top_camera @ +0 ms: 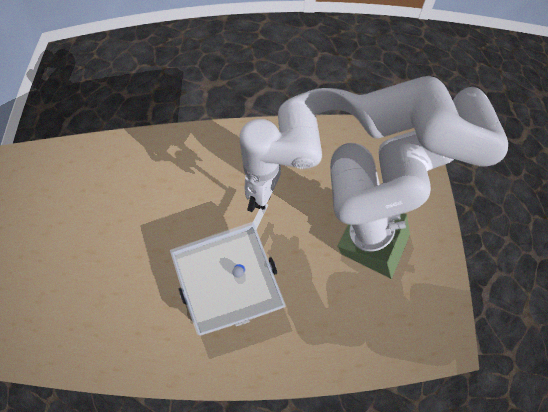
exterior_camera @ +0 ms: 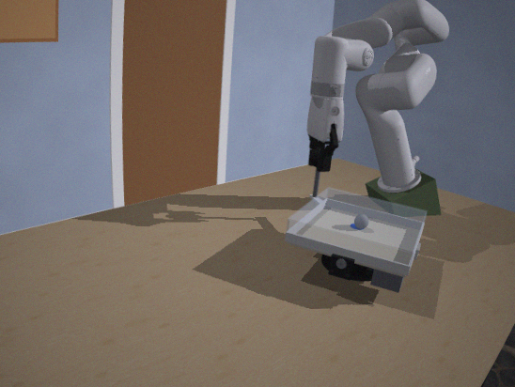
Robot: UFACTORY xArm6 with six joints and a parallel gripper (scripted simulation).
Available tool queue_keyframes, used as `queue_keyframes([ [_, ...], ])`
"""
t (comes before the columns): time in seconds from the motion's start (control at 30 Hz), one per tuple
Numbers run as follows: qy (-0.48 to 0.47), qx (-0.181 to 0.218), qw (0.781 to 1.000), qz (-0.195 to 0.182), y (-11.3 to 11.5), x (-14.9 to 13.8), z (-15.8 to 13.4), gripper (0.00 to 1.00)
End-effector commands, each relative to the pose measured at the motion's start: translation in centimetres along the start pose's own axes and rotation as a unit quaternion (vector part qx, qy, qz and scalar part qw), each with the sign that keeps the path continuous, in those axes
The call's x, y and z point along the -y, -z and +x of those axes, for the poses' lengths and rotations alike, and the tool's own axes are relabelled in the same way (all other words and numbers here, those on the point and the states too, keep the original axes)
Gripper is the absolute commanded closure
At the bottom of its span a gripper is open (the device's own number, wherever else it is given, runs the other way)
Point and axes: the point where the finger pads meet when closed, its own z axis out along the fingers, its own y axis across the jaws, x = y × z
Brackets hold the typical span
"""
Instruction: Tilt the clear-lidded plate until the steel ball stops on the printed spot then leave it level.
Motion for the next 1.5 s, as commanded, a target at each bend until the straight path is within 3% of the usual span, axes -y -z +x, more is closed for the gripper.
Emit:
queue_keyframes([
  [0.0, 0.000, 0.000, 1.000, 0.001, 0.12, 0.05, 0.13, 1.00],
  [1.47, 0.000, 0.000, 1.000, 0.001, -0.14, -0.06, 0.63, 1.00],
])
